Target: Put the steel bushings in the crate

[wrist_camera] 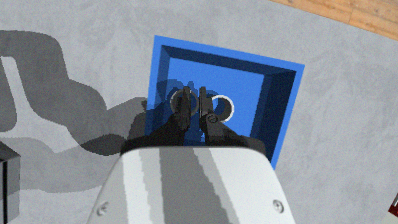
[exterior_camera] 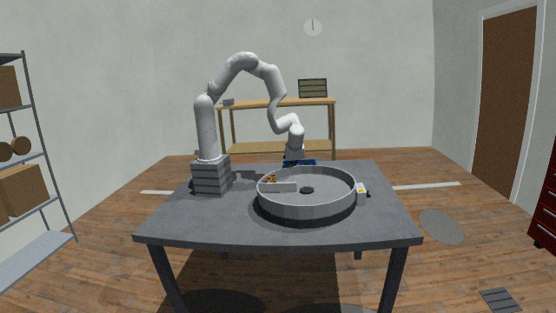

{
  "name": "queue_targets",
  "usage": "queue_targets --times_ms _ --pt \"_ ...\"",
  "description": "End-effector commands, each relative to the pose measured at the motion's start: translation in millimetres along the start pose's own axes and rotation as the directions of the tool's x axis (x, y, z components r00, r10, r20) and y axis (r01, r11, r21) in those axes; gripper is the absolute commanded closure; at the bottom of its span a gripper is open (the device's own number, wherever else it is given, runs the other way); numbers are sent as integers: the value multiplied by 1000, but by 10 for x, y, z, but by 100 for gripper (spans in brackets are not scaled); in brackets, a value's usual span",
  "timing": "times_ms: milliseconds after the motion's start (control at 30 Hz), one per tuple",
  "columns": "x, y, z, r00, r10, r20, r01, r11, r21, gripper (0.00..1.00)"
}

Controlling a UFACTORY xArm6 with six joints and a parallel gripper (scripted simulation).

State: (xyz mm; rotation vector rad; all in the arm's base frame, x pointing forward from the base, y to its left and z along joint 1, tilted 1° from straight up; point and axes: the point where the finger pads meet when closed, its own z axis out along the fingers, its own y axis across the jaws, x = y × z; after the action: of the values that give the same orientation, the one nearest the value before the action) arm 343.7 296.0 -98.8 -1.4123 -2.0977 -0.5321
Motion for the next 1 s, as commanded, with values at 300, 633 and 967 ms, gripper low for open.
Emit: queue_targets --times_ms 300,633,967 --pt "134 15 -158 1000 -2 0 2 1000 -2 89" --pt "377 15 -448 1000 -2 0 2 1000 -2 89" --pt "533 16 -635 1000 -2 0 2 1000 -2 89"
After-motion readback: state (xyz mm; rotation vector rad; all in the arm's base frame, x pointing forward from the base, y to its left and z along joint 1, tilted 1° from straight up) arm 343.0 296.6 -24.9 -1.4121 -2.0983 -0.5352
